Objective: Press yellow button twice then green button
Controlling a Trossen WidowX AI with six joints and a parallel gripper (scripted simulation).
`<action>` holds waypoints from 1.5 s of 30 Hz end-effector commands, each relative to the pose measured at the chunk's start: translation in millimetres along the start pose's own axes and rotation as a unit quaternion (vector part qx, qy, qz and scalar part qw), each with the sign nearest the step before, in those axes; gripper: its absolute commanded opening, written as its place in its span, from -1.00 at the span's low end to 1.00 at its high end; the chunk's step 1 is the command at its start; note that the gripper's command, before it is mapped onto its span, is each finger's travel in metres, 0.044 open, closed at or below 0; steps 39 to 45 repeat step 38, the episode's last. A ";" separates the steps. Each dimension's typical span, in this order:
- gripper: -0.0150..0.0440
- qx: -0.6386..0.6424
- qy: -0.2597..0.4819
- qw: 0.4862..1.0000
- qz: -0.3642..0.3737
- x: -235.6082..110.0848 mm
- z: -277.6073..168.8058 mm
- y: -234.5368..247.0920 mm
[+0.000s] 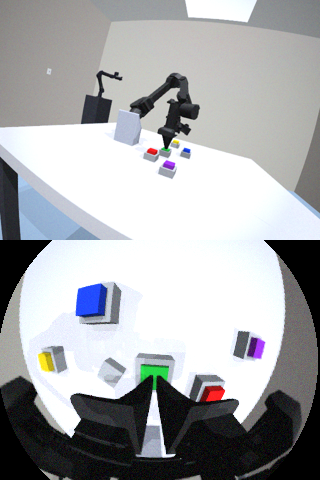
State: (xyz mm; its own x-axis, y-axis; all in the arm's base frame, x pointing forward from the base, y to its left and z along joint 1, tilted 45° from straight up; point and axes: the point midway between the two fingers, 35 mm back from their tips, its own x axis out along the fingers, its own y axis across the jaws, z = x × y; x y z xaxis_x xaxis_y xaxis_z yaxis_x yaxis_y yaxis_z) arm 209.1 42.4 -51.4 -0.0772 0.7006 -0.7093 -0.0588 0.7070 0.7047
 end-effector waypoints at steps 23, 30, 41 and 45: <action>0.11 0.005 -0.002 1.000 -0.010 -62.8 39.7 80.5; 0.73 0.003 -0.001 1.000 0.002 -93.0 36.4 200.9; 0.86 0.003 0.000 1.000 0.005 -97.0 31.4 216.5; 0.86 0.003 0.000 1.000 0.005 -97.0 31.4 216.5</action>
